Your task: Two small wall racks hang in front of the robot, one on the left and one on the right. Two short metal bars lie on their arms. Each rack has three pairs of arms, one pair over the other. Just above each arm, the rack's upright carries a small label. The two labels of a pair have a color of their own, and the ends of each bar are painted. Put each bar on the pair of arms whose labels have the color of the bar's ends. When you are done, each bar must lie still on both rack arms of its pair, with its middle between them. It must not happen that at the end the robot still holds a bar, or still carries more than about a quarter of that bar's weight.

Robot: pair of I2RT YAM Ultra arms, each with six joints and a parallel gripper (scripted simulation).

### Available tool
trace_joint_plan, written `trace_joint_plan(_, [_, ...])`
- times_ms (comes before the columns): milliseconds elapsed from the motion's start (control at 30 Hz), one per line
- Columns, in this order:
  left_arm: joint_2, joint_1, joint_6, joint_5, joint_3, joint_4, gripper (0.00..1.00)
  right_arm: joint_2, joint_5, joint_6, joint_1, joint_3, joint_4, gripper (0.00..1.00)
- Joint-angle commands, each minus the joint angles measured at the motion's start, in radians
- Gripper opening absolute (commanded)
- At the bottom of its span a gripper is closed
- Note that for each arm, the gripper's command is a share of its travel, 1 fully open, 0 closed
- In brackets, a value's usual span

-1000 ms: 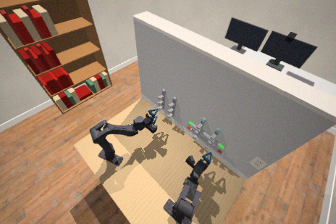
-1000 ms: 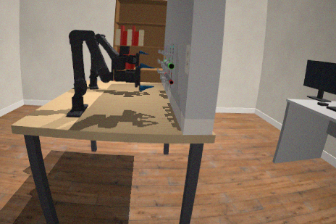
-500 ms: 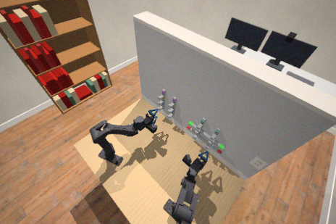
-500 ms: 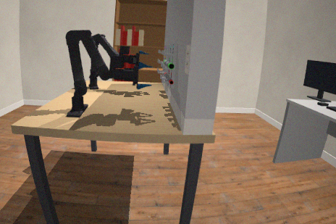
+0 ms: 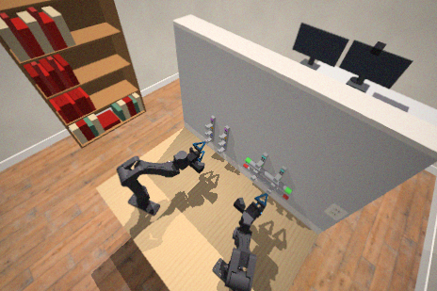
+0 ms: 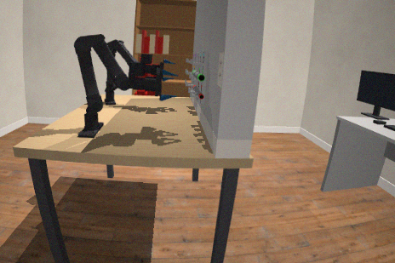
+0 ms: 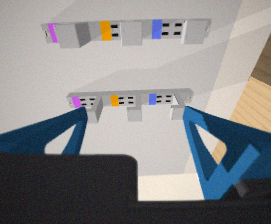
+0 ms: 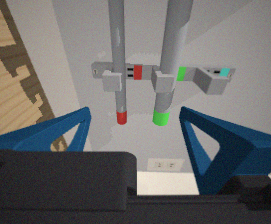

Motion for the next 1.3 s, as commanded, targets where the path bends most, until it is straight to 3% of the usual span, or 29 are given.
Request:
trace_joint_plan(0, [-0.027, 0.007, -0.011, 0.008, -0.005, 0.014, 1.00, -0.034, 0.047, 0.008, 0.030, 0.039, -0.043, 1.00])
trace_joint_plan(1267, [-0.027, 0.007, -0.011, 0.008, -0.005, 0.014, 1.00, -0.060, 0.305, 0.007, 0.289, 0.196, -0.227, 1.00])
